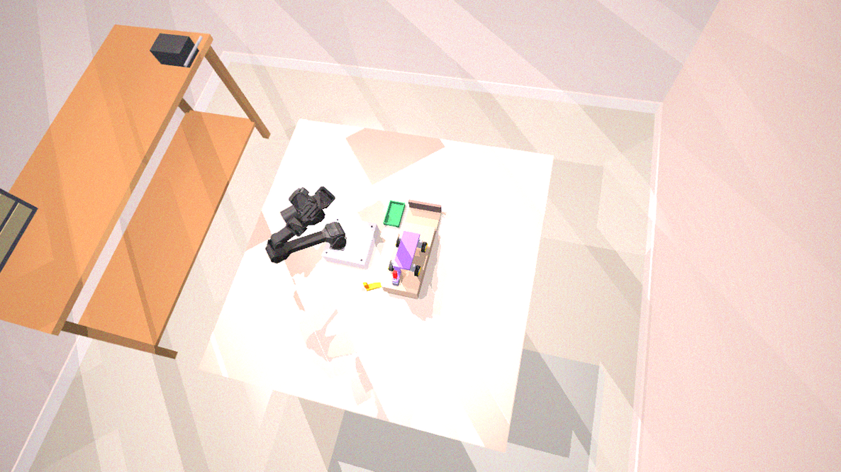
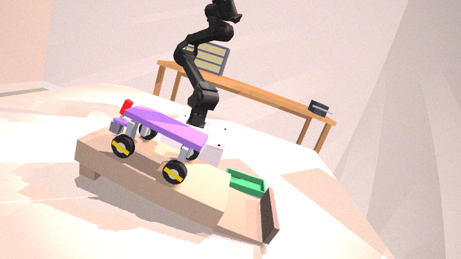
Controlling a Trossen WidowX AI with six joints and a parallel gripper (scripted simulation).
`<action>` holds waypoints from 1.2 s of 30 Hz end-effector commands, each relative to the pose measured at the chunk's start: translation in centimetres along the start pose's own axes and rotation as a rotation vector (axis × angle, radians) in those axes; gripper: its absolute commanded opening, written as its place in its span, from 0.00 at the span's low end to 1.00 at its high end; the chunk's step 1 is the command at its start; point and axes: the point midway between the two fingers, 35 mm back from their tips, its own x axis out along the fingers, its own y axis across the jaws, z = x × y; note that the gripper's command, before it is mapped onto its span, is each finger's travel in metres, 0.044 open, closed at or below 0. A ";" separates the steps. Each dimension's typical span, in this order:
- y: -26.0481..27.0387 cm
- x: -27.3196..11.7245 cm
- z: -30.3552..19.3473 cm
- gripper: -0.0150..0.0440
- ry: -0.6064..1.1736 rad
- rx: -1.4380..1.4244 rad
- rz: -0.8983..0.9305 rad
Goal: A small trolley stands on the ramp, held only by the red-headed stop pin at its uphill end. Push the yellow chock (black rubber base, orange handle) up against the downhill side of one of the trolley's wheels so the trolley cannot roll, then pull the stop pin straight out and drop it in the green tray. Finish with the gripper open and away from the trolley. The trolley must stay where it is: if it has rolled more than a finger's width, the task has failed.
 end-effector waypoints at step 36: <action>10.6 -1.2 -27.7 0.58 0.283 -2.024 1.084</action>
